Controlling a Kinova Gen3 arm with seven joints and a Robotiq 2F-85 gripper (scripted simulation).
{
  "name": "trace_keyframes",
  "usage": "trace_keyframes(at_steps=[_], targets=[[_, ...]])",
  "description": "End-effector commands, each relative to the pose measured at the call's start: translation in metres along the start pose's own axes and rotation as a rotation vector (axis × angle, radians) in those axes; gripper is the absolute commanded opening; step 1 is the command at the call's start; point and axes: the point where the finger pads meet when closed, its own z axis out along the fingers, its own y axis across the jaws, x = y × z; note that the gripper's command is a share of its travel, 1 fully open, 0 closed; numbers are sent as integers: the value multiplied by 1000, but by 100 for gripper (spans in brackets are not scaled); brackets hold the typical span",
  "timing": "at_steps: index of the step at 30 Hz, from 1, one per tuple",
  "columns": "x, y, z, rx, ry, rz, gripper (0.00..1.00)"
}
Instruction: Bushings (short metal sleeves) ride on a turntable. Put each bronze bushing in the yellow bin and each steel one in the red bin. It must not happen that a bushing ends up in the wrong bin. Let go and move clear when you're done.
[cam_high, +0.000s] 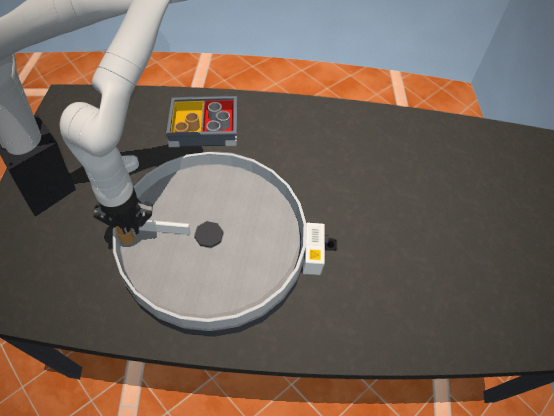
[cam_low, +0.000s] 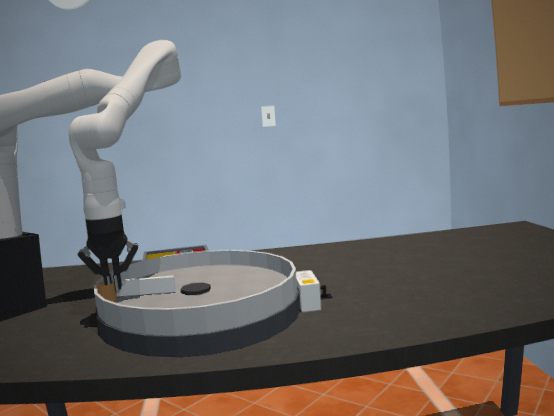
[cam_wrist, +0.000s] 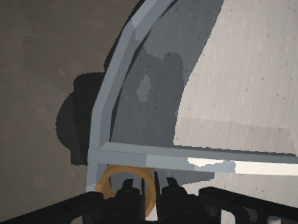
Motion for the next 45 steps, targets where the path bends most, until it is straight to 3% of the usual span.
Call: trace_keyframes(at_steps=[1,45], targets=[[0,0,-1,-1,0,0,0],[0,0,-14,5,0,2,0]])
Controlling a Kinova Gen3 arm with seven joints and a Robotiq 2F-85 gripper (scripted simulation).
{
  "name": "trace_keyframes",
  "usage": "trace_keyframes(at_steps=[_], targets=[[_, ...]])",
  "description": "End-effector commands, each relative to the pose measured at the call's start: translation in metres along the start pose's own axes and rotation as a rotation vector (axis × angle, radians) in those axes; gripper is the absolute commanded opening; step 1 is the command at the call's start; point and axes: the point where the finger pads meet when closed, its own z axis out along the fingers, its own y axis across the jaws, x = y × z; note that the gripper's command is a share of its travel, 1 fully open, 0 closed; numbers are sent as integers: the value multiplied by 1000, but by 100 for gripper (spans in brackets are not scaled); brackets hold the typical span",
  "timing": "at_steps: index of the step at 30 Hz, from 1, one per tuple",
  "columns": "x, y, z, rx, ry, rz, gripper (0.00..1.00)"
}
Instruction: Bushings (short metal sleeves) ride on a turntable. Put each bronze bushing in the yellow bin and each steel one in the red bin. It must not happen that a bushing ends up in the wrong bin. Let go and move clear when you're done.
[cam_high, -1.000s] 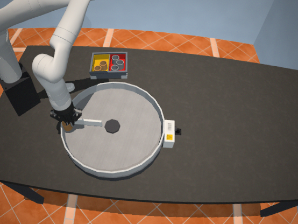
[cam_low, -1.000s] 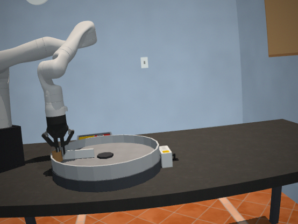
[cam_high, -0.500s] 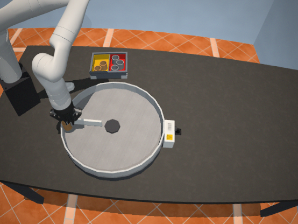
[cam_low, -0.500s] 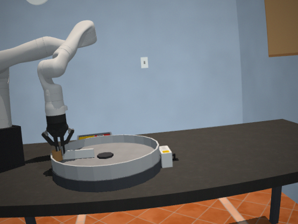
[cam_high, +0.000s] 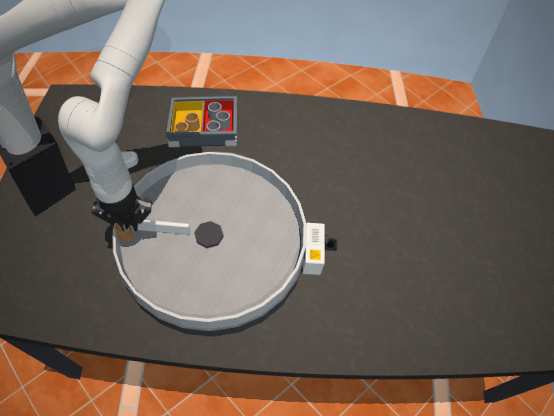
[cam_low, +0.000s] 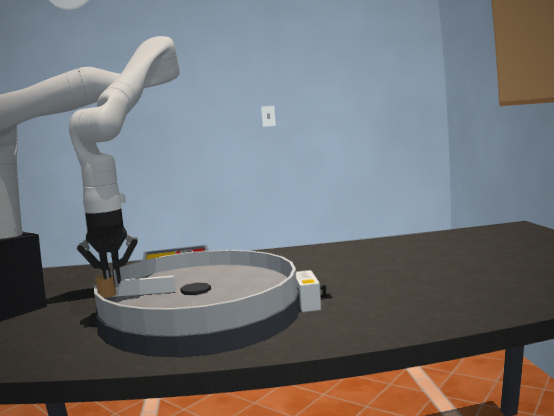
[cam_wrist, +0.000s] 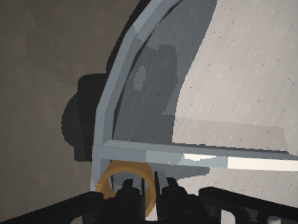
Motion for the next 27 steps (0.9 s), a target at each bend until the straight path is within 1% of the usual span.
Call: trace_keyframes(at_steps=[1,27], targets=[[0,0,-2,-2,-1,0,0],[0,0,-10,-2,-1,0,0]])
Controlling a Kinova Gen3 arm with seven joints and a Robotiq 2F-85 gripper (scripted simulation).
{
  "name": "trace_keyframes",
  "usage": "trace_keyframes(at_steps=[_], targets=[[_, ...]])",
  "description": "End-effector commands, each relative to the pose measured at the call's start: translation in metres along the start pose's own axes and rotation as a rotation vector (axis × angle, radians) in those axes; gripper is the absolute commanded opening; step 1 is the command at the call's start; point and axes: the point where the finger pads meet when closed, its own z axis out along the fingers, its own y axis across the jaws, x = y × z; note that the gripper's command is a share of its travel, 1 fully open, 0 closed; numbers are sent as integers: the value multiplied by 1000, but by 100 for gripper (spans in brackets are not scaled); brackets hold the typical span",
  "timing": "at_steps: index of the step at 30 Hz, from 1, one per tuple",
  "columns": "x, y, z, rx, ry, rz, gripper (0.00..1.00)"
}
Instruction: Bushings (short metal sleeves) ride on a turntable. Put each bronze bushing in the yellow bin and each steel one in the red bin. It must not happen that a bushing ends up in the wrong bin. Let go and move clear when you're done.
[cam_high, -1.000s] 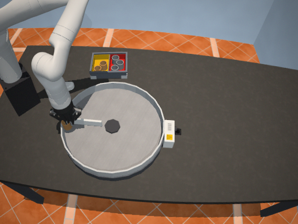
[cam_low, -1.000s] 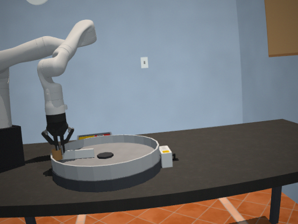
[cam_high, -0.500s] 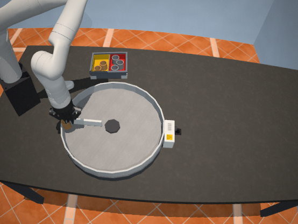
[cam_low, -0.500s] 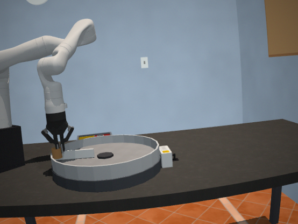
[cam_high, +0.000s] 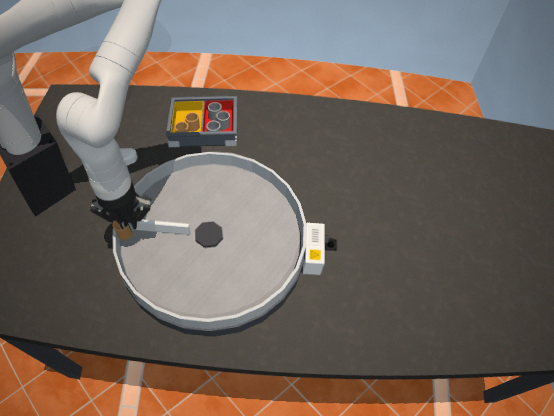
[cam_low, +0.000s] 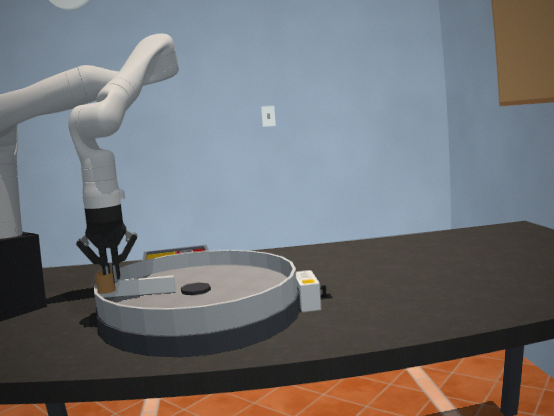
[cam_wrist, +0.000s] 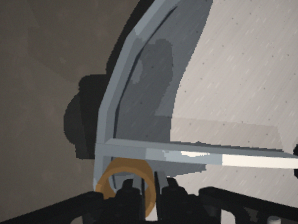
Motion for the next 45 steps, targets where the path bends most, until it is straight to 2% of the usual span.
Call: trace_keyframes(at_steps=[1,45], targets=[[0,0,-1,-1,0,0,0],[0,0,-15,-1,0,0,0]])
